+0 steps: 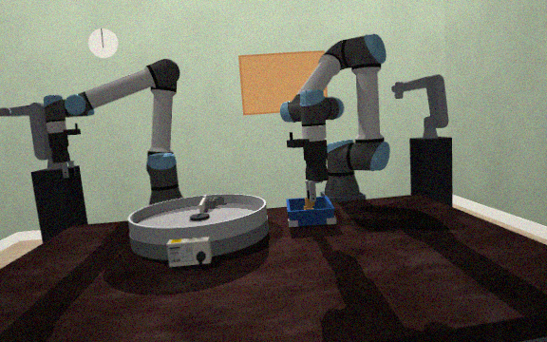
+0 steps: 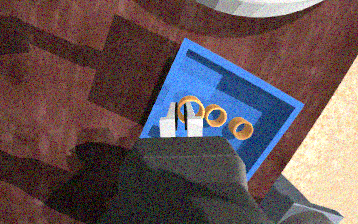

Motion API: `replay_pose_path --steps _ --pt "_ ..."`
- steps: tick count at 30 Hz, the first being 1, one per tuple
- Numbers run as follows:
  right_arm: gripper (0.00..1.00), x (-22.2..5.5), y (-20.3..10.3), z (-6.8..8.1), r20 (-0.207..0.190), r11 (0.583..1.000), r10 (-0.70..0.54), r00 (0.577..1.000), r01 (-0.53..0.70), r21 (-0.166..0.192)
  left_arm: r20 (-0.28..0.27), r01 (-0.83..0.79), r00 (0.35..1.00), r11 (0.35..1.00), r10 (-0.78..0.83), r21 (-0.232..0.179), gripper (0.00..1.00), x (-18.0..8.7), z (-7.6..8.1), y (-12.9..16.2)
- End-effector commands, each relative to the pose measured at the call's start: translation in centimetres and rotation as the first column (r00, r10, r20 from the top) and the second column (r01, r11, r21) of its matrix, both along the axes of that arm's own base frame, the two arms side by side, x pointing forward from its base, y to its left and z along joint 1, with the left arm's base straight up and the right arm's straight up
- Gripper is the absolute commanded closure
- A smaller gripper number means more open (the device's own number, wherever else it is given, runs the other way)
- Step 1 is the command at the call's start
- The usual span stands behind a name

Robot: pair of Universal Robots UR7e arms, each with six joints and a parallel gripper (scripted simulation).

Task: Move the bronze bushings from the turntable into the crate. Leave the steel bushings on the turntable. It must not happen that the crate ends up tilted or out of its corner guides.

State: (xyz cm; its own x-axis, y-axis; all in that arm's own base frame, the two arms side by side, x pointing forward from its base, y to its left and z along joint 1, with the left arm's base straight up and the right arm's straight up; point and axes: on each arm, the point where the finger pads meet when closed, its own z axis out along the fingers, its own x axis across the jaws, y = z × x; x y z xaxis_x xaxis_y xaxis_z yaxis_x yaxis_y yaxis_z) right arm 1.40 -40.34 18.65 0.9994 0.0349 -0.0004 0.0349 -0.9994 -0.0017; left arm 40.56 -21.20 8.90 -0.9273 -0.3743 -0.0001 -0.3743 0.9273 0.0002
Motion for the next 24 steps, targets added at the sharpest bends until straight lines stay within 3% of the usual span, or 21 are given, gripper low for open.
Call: replay_pose_path --steps 1,15,24 --pt "0.00 0.0 0.0 0.1 0.001 1.000 0.000 1.000 0.000 -0.002 0.001 0.000 1.000 1.000 0.000 -0.001 1.00 0.0 0.1 0.0" --pt "0.00 0.0 0.0 0.1 0.001 1.000 0.000 1.000 0.000 -0.002 0.001 0.000 1.000 1.000 0.000 -0.001 1.00 0.0 -0.1 0.0" --pt "0.00 0.0 0.0 0.1 0.001 1.000 0.000 1.000 0.000 -0.002 0.001 0.000 1.000 1.000 0.000 -0.001 1.00 0.0 -1.2 0.0"
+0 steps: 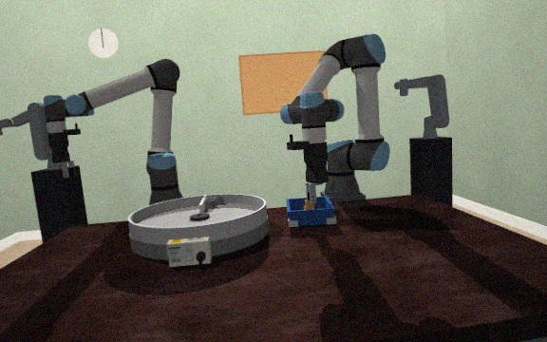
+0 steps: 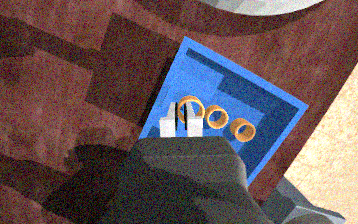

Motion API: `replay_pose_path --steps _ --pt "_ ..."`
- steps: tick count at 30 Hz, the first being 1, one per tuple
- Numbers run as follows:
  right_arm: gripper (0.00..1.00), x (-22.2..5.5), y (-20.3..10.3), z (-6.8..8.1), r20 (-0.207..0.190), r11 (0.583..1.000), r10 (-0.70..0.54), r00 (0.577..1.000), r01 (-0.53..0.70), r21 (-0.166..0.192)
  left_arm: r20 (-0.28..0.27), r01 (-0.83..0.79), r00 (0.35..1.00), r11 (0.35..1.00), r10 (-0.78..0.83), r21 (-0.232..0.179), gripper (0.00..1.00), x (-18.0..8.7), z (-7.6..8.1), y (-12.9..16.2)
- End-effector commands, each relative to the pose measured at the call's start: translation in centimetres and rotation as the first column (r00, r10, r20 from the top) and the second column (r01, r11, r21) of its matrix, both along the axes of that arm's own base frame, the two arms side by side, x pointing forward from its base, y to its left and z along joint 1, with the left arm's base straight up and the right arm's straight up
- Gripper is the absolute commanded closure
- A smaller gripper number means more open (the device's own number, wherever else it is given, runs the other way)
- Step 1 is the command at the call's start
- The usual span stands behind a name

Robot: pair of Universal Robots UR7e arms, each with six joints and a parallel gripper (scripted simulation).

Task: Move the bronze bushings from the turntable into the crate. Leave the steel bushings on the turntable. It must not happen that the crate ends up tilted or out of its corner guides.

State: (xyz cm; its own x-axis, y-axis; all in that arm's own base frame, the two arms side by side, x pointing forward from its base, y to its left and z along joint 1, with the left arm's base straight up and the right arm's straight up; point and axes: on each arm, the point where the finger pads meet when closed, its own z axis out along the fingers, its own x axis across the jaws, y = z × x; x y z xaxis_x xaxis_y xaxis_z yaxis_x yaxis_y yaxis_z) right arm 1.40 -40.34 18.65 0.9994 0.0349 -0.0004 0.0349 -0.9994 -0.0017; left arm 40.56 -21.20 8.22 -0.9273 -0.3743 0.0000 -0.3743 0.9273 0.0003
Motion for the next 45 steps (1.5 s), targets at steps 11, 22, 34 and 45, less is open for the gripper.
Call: replay_pose_path --steps 11,22,34,45 --pt "0.00 0.0 0.0 0.1 0.001 1.000 0.000 1.000 0.000 -0.002 0.001 0.000 1.000 1.000 0.000 -0.001 1.00 0.0 -2.1 0.0" --pt "0.00 0.0 0.0 0.1 0.001 1.000 0.000 1.000 0.000 -0.002 0.001 0.000 1.000 1.000 0.000 -0.001 1.00 0.0 -3.3 0.0" --pt "0.00 0.0 0.0 0.1 0.001 1.000 0.000 1.000 0.000 -0.002 0.001 0.000 1.000 1.000 0.000 -0.001 1.00 0.0 -3.5 0.0" --pt "0.00 0.0 0.0 0.1 0.001 1.000 0.000 1.000 0.000 -0.002 0.001 0.000 1.000 1.000 0.000 -0.001 1.00 0.0 -3.5 0.0"
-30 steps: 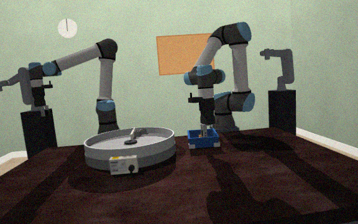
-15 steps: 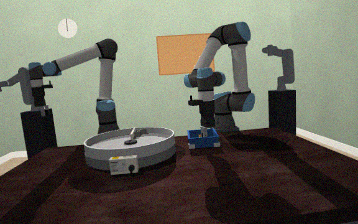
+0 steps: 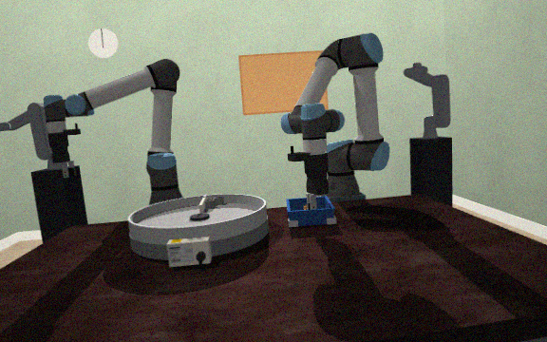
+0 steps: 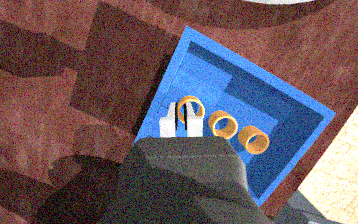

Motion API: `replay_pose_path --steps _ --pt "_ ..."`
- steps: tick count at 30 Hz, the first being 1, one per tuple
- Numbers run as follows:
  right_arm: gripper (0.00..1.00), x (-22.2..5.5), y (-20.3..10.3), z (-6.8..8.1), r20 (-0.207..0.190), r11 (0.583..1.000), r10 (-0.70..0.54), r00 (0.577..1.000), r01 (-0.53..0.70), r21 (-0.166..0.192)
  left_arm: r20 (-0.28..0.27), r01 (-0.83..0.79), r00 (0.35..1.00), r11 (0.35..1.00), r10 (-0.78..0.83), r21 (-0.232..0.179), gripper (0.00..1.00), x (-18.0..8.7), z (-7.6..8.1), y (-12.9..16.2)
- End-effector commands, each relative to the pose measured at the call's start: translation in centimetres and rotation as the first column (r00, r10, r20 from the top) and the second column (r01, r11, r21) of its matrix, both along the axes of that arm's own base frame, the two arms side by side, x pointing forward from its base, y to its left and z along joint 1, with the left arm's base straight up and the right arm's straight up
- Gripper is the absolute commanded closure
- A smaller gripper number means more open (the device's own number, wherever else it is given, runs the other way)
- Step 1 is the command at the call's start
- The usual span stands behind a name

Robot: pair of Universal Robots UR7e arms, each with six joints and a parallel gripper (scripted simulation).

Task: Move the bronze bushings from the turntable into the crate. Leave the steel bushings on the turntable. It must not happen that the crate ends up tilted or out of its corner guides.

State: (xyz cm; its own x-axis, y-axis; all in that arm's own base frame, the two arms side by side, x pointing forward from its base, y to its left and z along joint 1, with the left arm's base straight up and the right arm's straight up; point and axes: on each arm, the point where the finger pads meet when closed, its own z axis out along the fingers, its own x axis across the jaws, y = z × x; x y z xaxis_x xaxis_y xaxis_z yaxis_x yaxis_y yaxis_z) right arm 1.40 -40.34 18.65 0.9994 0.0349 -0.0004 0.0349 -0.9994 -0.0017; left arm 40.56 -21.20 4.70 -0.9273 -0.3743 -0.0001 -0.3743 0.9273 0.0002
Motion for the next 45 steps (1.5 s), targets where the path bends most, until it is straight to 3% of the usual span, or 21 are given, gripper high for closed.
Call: replay_pose_path --steps 1,45 --pt "0.00 0.01 -0.04 0.05 0.001 1.000 0.000 1.000 0.000 -0.002 0.001 0.000 1.000 1.000 0.000 -0.001 1.00 0.04 0.05 -0.03" --pt "0.00 0.01 -0.04 0.05 0.001 1.000 0.000 1.000 0.000 -0.002 0.001 0.000 1.000 1.000 0.000 -0.001 1.00 0.04 -0.47 -0.03"
